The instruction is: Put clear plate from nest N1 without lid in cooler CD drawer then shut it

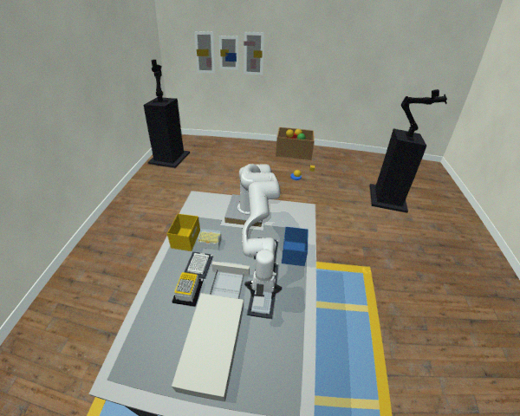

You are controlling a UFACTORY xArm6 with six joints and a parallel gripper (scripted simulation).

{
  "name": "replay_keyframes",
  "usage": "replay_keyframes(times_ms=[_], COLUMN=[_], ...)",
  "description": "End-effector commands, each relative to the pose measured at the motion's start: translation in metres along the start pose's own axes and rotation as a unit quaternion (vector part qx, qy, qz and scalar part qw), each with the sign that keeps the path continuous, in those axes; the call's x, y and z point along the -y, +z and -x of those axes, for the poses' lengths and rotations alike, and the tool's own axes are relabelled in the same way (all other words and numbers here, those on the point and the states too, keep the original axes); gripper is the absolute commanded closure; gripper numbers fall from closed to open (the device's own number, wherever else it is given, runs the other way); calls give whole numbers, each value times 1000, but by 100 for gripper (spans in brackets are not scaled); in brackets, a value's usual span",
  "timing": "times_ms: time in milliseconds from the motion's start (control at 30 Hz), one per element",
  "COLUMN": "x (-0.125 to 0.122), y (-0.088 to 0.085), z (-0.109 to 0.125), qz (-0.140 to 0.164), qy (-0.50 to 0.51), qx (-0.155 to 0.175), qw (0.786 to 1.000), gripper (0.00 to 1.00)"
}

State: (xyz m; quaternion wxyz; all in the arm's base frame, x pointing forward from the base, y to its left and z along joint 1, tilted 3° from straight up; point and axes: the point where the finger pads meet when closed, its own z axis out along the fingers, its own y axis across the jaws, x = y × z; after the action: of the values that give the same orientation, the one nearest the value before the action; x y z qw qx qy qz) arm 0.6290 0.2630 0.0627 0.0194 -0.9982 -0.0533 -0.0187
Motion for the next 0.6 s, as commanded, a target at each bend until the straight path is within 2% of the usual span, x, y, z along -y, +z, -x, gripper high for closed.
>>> replay_keyframes(times_ms=[0, 267, 567], x=[0, 0, 0], y=[4, 18, 22], z=[-1, -1, -1], qz=[-1, -1, -1], qy=[0, 0, 0], qx=[-2, -2, -2], qw=[1000, 1000, 1000], gripper=[0, 0, 0])
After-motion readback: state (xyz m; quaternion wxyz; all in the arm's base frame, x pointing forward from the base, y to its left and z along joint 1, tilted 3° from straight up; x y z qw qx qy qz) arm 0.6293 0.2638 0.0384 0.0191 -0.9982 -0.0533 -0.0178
